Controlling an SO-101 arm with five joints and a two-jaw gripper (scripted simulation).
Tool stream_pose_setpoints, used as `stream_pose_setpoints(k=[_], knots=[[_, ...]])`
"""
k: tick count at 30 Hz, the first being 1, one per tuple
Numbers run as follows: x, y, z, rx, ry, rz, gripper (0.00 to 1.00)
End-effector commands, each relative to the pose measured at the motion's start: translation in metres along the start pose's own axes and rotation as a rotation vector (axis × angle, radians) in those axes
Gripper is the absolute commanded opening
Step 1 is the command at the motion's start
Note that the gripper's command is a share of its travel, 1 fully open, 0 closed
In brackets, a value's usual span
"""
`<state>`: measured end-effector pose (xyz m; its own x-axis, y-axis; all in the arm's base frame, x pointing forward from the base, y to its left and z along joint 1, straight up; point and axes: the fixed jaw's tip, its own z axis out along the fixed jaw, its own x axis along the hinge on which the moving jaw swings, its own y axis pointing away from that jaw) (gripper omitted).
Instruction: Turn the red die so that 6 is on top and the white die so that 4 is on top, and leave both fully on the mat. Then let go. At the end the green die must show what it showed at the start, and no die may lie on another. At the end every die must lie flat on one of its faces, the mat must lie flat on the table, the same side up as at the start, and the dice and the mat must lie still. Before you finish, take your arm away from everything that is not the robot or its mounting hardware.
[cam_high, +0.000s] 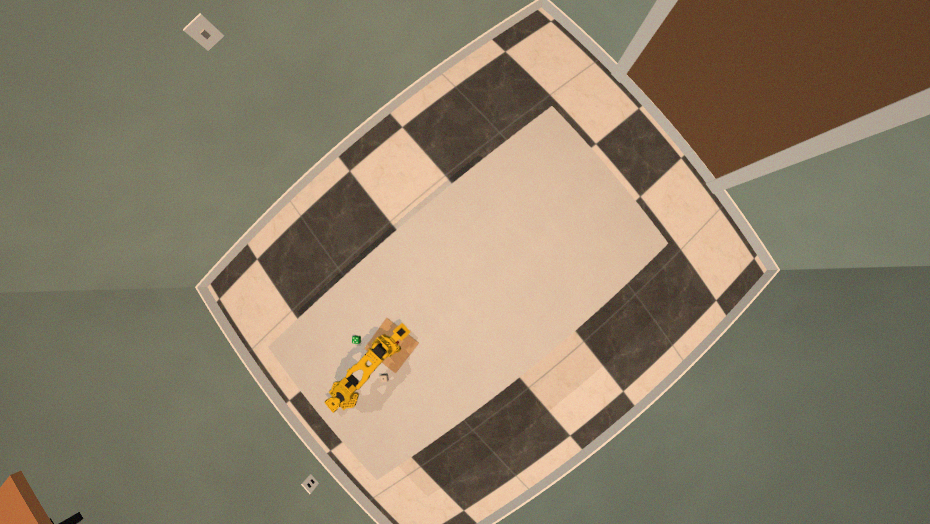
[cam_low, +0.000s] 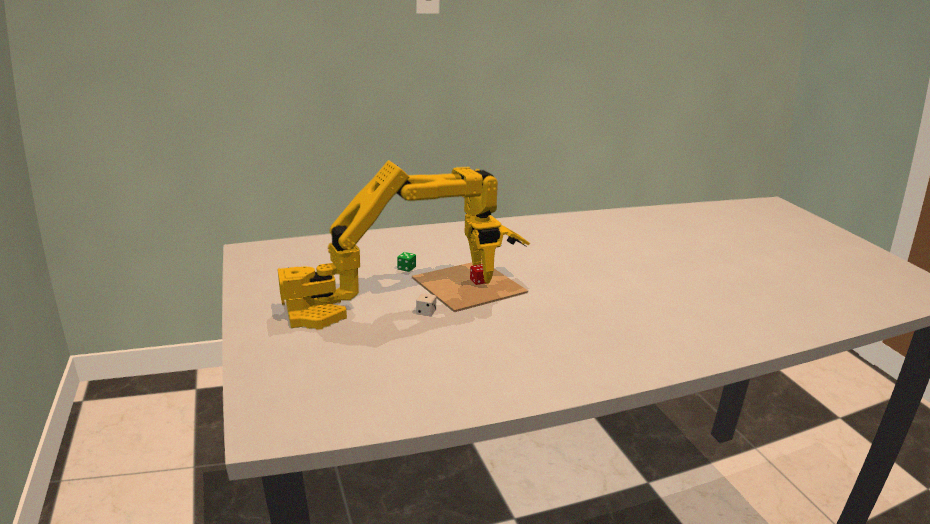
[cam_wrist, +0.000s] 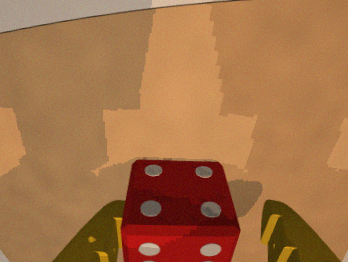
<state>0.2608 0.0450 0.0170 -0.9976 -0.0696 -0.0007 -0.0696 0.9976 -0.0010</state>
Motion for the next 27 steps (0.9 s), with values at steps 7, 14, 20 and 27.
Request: stream_pose_setpoints(k=[7,14,20,27], knots=[[-0.004,0.002,-0.007,-0.004,-0.039,-0.009,0.32],[-0.004,0.002,-0.007,-0.004,-0.039,-0.009,0.33],[-0.004,0.002,-0.01,-0.004,-0.043,-0.009,0.33],[-0.005,0.002,-0.027,-0.007,-0.08,-0.008,0.33]])
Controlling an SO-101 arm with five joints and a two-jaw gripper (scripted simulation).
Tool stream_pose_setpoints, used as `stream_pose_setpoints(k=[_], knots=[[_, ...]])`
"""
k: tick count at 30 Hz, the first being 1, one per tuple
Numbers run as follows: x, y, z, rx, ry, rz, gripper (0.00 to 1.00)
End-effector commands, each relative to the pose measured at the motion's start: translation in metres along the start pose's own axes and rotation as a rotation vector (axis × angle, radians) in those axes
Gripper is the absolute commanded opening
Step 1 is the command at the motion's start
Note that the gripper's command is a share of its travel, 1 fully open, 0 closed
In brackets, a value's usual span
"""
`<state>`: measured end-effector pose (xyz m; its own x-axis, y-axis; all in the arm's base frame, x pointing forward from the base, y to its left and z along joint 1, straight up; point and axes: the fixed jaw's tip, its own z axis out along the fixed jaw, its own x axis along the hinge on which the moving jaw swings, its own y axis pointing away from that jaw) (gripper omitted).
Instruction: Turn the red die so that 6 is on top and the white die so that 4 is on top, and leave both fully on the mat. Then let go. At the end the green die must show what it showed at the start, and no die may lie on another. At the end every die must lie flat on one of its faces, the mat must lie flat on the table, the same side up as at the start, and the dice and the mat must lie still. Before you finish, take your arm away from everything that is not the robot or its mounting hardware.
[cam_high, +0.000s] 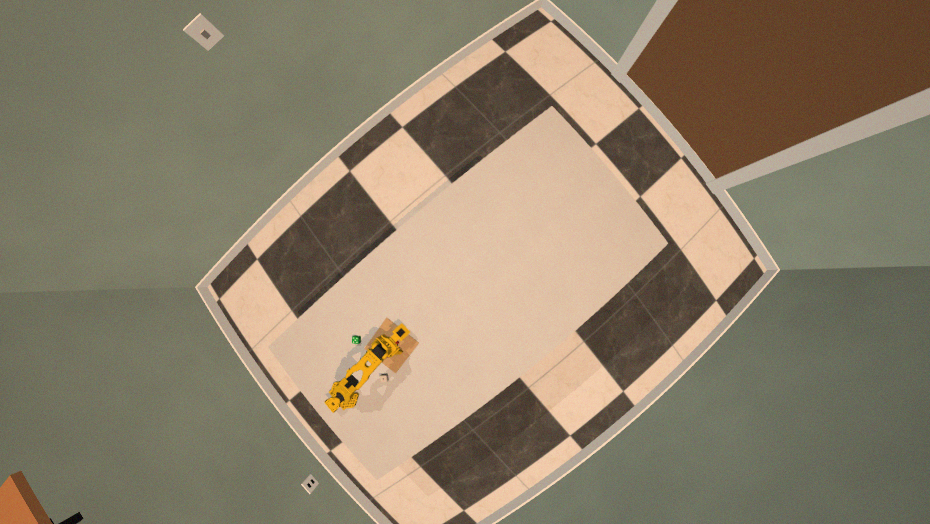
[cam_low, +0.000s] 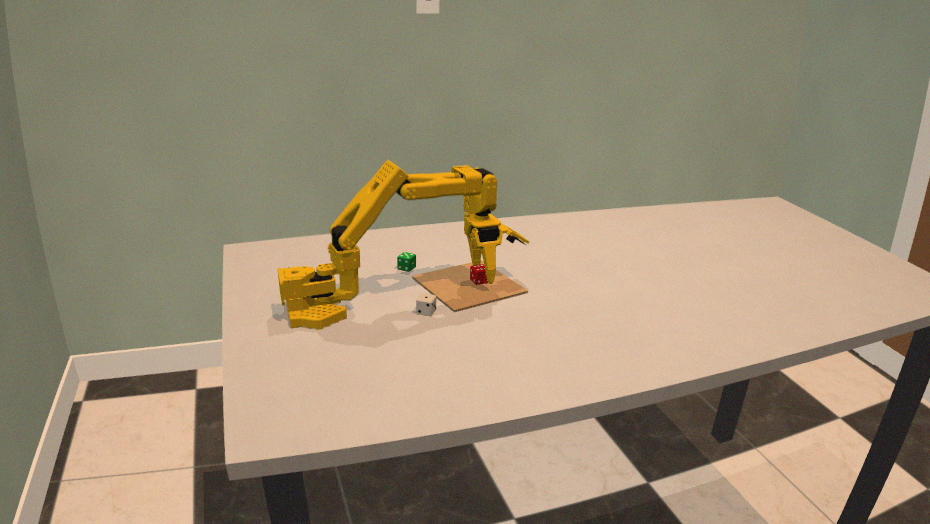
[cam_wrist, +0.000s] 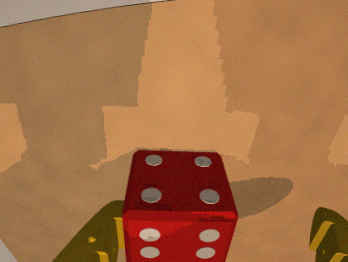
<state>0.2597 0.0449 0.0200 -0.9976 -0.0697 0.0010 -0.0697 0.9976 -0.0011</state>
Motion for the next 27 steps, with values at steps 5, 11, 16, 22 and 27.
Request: stream_pose_setpoints(k=[5,11,16,22,27], knots=[[-0.006,0.002,-0.035,-0.009,-0.106,-0.007,0.33],[-0.004,0.002,-0.055,-0.012,-0.151,-0.006,0.33],[-0.005,0.002,-0.064,-0.015,-0.183,-0.006,0.33],[-0.005,0.002,-0.065,-0.015,-0.189,-0.006,0.33],[-0.005,0.002,-0.065,-0.015,-0.189,-0.006,0.33]])
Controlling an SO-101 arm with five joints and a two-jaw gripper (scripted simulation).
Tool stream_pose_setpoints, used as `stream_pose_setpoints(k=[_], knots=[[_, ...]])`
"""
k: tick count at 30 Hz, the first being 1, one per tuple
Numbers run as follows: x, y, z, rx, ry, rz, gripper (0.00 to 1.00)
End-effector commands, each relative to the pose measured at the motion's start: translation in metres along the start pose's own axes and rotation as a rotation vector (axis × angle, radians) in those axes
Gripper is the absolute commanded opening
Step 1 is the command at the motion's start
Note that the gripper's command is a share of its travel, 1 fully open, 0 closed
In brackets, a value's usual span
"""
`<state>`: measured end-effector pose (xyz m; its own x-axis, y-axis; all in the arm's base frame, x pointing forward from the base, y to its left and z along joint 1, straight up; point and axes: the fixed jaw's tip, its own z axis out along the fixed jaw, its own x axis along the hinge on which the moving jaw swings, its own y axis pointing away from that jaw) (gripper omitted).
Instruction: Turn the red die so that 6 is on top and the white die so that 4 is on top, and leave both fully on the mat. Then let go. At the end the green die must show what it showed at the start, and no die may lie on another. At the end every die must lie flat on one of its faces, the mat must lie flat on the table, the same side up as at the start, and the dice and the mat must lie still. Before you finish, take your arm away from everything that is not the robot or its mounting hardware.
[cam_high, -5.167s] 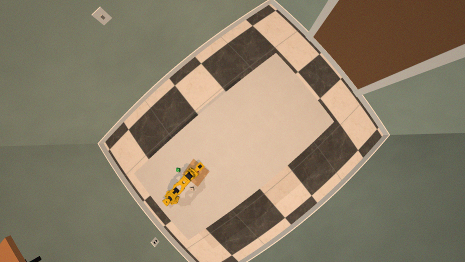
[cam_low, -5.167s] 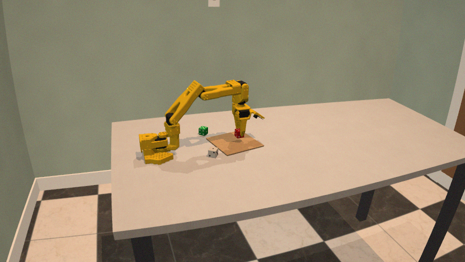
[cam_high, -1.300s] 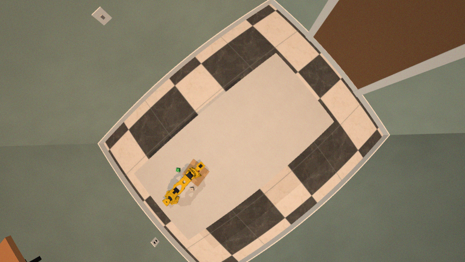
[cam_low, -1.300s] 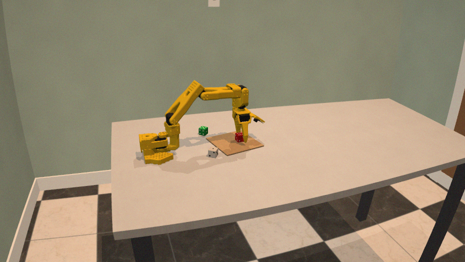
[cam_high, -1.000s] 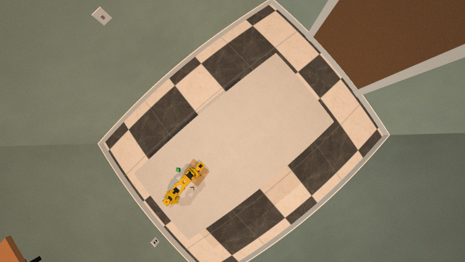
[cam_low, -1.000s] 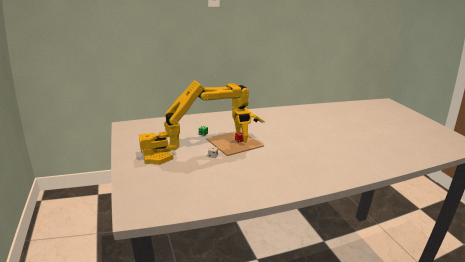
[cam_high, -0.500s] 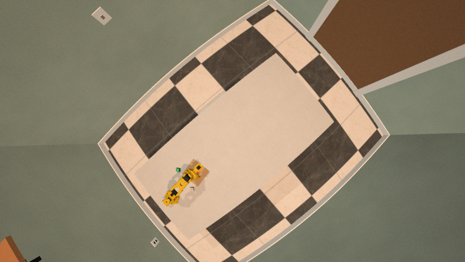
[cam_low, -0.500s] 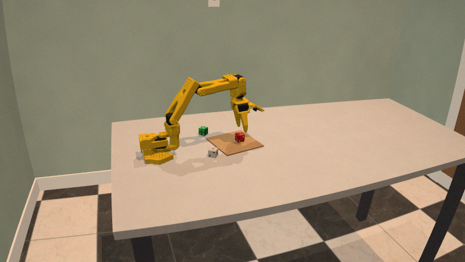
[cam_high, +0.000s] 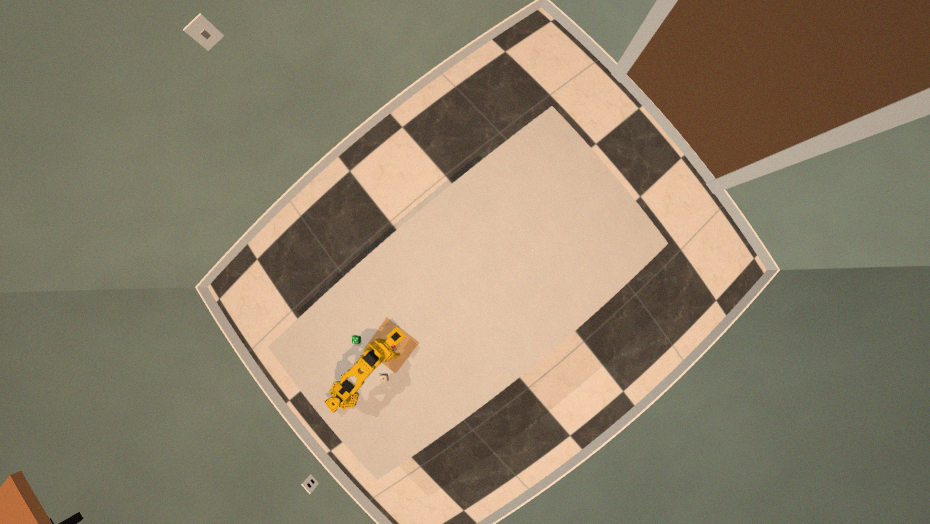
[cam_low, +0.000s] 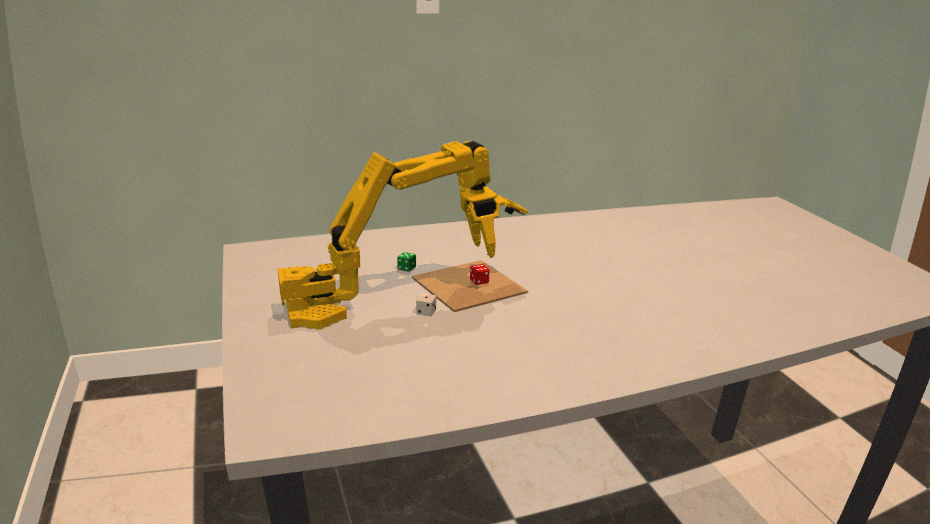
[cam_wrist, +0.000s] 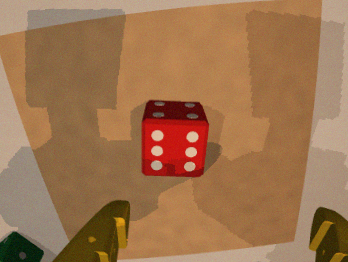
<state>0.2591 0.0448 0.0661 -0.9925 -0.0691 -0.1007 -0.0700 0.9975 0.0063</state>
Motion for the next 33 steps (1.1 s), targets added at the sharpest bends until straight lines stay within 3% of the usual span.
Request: stream_pose_setpoints(k=[1,14,18,22,27,29,33], knots=[[-0.008,0.002,-0.019,-0.008,-0.087,-0.006,0.33],[-0.008,0.002,-0.019,-0.008,-0.088,-0.006,0.33],[-0.01,0.002,-0.025,-0.01,-0.116,-0.005,0.33],[-0.013,0.003,-0.043,-0.016,-0.191,-0.005,0.33],[-0.015,0.003,-0.078,-0.027,-0.336,-0.005,0.32],[-0.015,0.003,-0.078,-0.027,-0.336,-0.005,0.32],[-0.013,0.003,-0.107,-0.036,-0.455,-0.005,0.32]])
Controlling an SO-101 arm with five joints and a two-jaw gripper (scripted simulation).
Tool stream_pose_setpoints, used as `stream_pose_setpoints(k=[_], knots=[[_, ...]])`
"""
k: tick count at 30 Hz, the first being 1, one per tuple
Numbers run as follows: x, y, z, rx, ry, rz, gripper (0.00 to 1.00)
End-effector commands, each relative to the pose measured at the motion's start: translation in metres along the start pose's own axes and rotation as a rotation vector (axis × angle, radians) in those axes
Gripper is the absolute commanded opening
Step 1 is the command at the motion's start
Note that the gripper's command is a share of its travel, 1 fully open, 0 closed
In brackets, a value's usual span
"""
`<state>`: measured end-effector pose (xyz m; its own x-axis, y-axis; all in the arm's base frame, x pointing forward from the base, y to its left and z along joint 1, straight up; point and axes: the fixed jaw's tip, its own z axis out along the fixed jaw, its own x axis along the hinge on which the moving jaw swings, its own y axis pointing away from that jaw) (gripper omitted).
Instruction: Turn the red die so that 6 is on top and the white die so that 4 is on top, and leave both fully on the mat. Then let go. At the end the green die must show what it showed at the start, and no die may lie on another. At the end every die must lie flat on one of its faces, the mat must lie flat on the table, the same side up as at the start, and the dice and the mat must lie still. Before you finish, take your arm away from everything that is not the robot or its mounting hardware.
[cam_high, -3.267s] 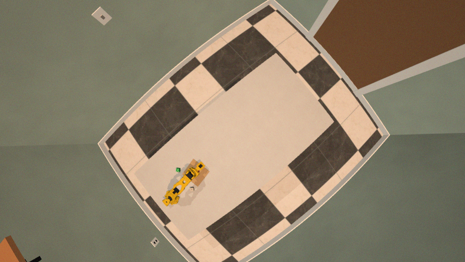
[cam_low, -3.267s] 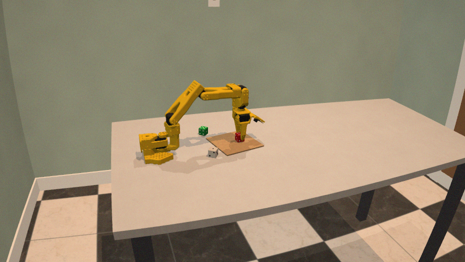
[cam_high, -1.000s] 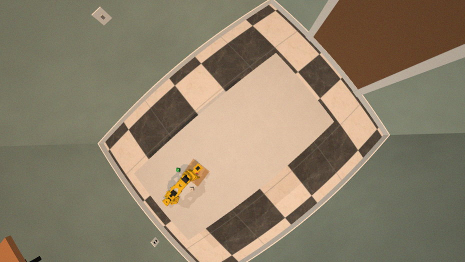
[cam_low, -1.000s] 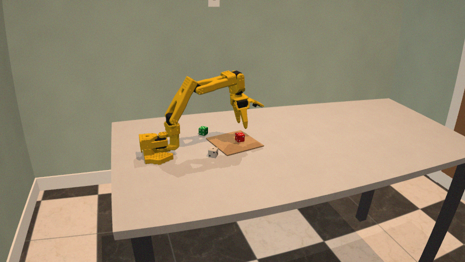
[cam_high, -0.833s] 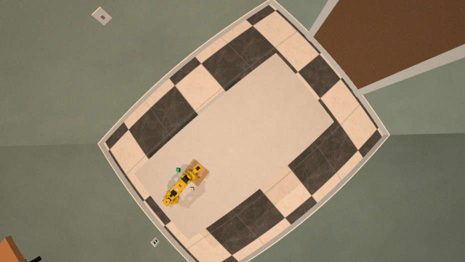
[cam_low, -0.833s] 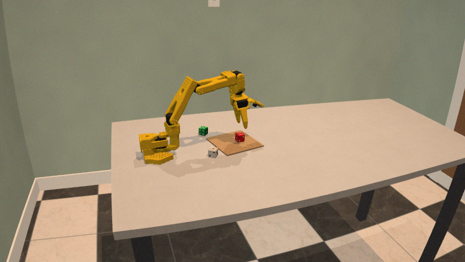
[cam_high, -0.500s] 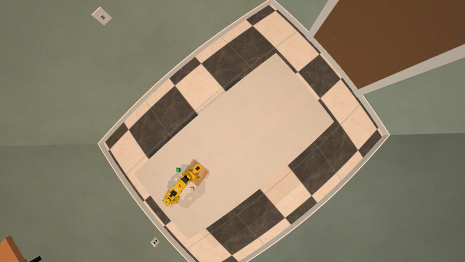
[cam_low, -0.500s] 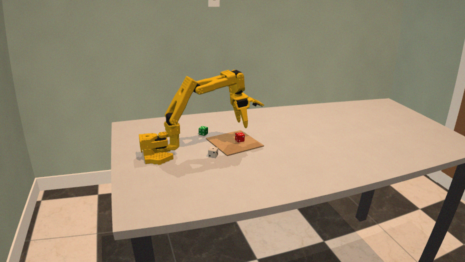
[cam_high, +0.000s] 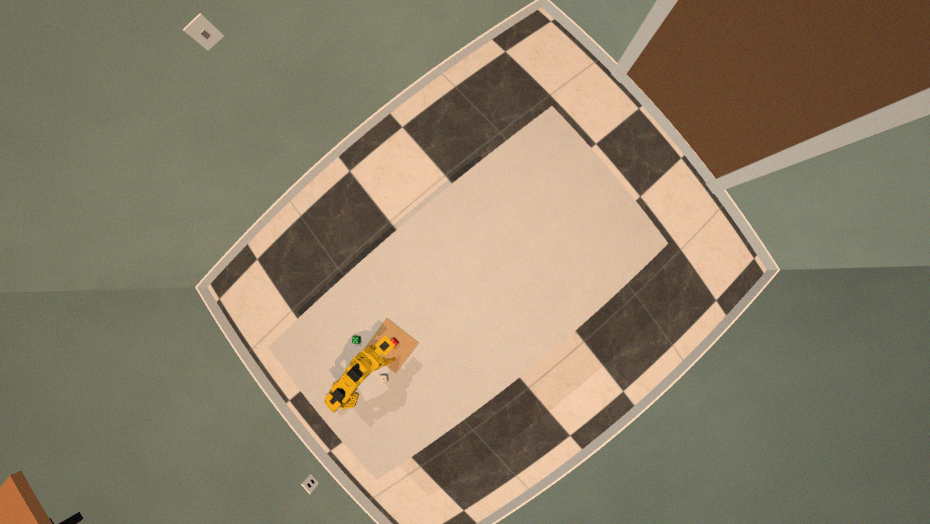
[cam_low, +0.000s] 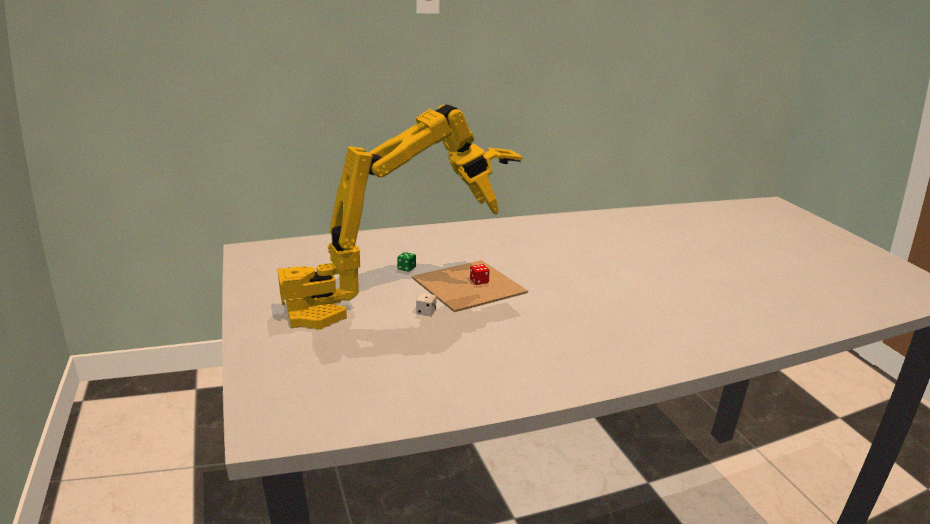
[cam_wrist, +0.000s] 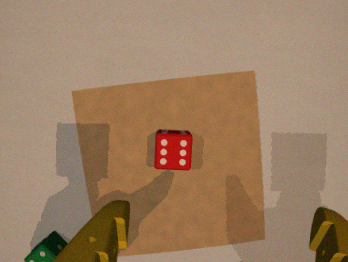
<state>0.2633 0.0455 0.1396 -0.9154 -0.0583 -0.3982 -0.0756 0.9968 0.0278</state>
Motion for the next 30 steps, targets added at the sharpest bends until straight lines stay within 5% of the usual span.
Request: stream_pose_setpoints(k=[1,8,30], knots=[[-0.013,0.003,-0.038,-0.016,-0.172,-0.005,0.32],[-0.015,0.003,-0.062,-0.024,-0.272,-0.004,0.31],[-0.015,0.002,-0.063,-0.021,-0.275,-0.021,0.31]])
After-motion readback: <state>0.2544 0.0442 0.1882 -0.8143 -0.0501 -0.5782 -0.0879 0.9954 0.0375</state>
